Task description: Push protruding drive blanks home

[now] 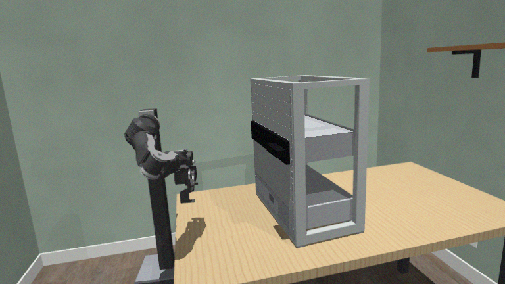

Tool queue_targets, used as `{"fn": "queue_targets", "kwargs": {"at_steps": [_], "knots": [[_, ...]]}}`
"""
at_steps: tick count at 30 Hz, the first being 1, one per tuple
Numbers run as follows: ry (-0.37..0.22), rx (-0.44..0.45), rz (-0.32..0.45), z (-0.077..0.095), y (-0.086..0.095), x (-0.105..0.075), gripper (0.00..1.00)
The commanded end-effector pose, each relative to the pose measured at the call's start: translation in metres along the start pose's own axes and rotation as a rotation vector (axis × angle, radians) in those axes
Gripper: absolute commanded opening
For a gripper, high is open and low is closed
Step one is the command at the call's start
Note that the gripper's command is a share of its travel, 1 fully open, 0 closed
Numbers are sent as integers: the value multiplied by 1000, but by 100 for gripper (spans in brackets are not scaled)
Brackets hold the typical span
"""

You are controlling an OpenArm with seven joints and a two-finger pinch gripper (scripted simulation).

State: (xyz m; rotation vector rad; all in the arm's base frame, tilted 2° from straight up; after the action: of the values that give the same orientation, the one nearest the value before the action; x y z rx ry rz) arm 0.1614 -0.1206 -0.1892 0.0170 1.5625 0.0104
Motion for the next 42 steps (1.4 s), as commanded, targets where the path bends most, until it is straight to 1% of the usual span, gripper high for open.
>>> {"fn": "queue_targets", "kwargs": {"at_steps": [1,7,13,15,16,23,30,32,37,42], "knots": [[-6,5,24,1,3,-1,100],[-25,26,91,4,9,-5,100],[-54,62,193,8,18,-10,100],[-54,62,193,8,18,-10,100],[-60,70,214,9,19,-12,100],[-110,139,381,17,30,-23,100],[-180,237,578,27,36,-38,100],[-180,237,578,27,36,-38,100],[-243,326,725,35,34,-50,100],[-321,427,865,43,27,-63,100]]}}
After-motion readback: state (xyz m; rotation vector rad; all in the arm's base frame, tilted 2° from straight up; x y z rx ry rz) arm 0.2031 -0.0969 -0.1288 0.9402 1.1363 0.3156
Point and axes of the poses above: the point where the finger pads meet when closed, its own x axis out along the fingers, its own y axis across the jaws, z = x × y, the point moved 9 cm from there along -x, back along the fingers
